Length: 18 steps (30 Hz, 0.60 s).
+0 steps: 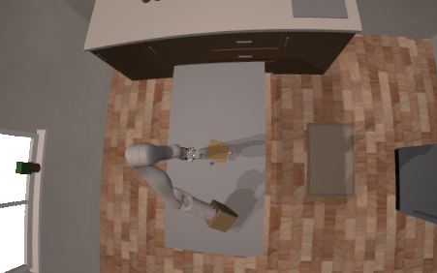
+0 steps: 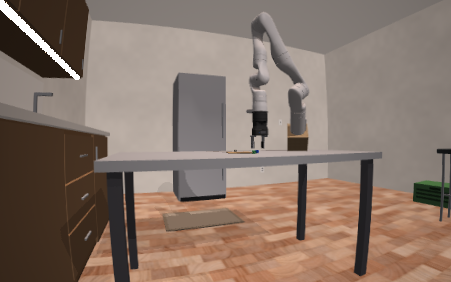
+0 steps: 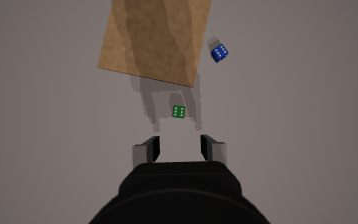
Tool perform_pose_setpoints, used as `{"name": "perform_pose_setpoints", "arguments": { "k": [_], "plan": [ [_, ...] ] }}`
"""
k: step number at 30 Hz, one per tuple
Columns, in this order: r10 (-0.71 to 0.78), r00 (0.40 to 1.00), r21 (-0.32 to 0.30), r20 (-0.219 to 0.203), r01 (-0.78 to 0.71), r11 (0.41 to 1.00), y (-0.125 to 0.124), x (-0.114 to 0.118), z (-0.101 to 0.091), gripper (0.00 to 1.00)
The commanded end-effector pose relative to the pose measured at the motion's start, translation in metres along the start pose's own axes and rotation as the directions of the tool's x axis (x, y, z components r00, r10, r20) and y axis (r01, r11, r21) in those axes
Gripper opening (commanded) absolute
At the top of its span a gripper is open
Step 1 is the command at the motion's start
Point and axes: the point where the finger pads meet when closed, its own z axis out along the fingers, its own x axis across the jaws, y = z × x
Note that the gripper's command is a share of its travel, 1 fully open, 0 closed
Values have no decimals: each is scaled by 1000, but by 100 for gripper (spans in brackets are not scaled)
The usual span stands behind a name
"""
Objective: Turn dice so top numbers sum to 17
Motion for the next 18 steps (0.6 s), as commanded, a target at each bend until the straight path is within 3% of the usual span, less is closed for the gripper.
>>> {"name": "perform_pose_setpoints", "arguments": {
  "k": [1,18],
  "plan": [
    [2,1000,1,2,-2,1000,-1,-1,-1,100],
    [2,1000,1,2,-2,1000,-1,-1,-26,100]
  ]
}}
